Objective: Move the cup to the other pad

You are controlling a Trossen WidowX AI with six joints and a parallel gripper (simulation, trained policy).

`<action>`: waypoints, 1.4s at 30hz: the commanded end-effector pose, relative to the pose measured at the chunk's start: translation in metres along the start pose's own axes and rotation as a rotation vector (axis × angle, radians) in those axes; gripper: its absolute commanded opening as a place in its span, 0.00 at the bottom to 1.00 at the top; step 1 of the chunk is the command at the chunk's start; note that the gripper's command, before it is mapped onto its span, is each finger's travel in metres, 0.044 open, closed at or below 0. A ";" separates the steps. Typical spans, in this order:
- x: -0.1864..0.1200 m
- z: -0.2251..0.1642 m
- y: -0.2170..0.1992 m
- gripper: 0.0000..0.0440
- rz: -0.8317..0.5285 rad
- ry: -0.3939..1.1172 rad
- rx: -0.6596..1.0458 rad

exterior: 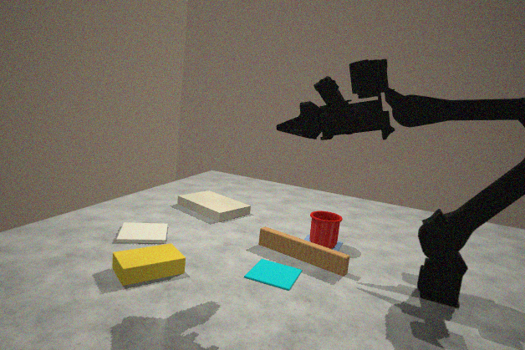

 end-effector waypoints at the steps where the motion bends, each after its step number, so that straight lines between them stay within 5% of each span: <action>1: 0.003 -0.003 0.002 0.16 -0.003 0.059 0.023; 42: -0.005 -0.048 0.004 0.26 -0.131 0.742 0.064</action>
Point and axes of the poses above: the point midway between the two fingers, 35 mm back from their tips, its own x axis out along the fingers, its own y axis across the jaws, z = x × y, the point moved 2 cm from there along -x, back along the fingers, and after that the axes turned 2 degrees about x, right-handed, at the moved point
